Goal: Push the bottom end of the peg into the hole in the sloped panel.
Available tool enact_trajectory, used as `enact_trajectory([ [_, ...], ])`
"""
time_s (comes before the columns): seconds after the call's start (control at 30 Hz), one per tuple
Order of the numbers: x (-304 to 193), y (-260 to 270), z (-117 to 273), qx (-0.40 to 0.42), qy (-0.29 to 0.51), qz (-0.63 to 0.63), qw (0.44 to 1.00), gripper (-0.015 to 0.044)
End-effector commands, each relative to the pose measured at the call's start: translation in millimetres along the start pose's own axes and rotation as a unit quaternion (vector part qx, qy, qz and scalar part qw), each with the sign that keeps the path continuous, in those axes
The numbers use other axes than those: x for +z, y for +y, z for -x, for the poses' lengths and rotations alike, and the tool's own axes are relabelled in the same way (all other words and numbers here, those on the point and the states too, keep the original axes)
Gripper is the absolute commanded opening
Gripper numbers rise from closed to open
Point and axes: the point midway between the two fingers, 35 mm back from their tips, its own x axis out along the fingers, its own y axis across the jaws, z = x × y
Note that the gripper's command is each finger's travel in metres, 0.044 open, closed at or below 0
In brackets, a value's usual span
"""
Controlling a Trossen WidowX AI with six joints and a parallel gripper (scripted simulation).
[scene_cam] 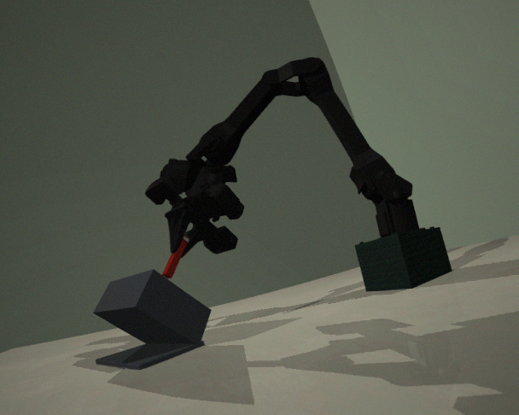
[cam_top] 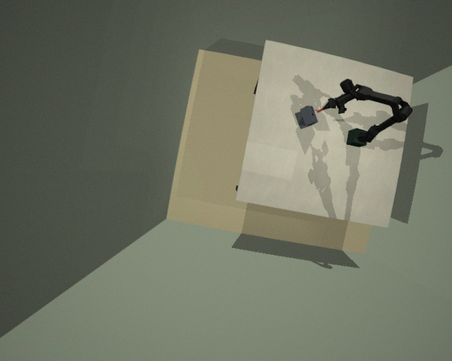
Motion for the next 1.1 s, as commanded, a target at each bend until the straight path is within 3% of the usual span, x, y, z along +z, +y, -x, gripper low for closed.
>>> enact_trajectory([
  [0.0,-0.1,0.3,-4.5,-0.004,0.0,-0.002,1.0,0.0],
  [0.67,0.0,0.6,-28.6,-0.005,0.001,-0.003,1.0,0.0],
  [1.07,-0.1,0.2,-23.7,-0.006,0.0,0.0,1.0,0.0],
])
